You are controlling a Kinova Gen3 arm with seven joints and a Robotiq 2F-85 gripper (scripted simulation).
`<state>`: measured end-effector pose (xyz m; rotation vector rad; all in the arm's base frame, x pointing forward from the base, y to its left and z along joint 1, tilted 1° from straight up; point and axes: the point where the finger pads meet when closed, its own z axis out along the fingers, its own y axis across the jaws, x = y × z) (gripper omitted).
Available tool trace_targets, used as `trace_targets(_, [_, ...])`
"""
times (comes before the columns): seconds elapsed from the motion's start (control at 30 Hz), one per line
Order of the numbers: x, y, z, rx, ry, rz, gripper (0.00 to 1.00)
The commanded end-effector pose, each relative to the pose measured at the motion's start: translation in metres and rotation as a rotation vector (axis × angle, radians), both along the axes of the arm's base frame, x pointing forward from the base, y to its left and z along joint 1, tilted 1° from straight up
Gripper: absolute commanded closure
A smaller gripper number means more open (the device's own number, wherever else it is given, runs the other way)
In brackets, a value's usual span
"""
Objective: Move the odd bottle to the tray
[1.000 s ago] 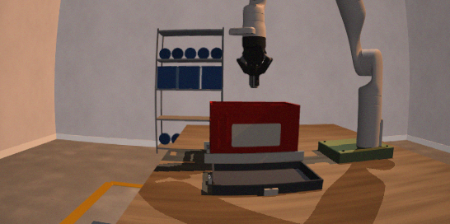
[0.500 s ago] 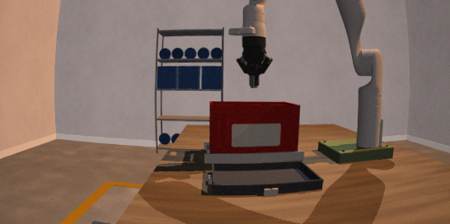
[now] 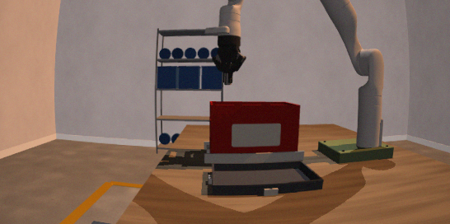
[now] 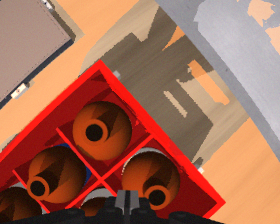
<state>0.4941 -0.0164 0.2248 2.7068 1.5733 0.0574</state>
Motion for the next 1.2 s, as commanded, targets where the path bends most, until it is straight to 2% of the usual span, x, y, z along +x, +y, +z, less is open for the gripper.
trace_targets(0.0, [0.0114,-0.0251,-0.0066,-0.014,0.016,-0.033,1.0])
trace_targets(0.3, [0.0162,-0.0291,-0.0074,-0.012,0.017,-0.032,1.0])
trace_targets(0.33, [0.0162,-0.0291,-0.0074,-0.012,0.017,-0.032,0.36])
trace_targets(1.17, [0.0162,-0.0291,-0.0074,-0.012,0.017,-0.032,0.36])
